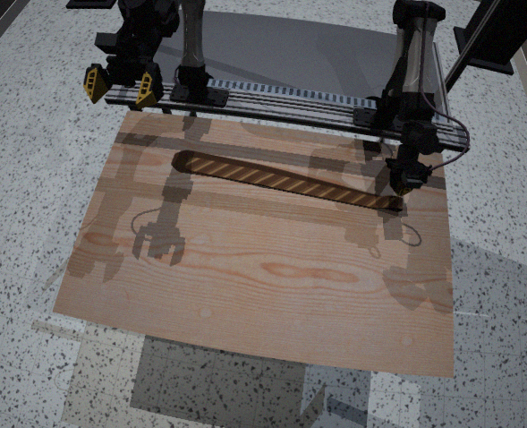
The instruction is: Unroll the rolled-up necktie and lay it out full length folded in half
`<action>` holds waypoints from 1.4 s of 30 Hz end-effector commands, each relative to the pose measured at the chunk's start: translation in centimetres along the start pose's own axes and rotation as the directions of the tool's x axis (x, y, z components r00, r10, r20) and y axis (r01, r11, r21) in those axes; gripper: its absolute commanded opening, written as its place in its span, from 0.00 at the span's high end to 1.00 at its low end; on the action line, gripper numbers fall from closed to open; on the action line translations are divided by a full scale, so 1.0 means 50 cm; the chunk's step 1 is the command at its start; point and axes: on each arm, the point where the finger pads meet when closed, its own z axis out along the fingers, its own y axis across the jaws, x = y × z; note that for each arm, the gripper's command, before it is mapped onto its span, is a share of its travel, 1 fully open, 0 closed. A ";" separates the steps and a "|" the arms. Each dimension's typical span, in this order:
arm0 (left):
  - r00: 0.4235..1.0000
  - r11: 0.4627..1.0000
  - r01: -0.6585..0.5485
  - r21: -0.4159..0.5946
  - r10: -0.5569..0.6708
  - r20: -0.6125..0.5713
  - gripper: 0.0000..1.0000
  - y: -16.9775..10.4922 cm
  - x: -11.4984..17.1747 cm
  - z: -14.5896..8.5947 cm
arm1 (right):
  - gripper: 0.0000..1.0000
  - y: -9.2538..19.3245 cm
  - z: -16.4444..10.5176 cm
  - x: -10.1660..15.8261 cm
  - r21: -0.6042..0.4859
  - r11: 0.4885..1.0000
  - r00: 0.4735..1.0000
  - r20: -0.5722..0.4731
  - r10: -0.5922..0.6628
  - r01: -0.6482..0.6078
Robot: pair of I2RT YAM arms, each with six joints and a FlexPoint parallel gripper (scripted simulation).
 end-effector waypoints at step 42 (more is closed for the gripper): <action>1.000 1.000 0.006 -0.001 -0.006 -0.014 0.93 0.004 0.077 0.078 | 0.00 -0.001 0.003 -0.012 -0.002 1.000 1.000 0.008 0.009 -0.008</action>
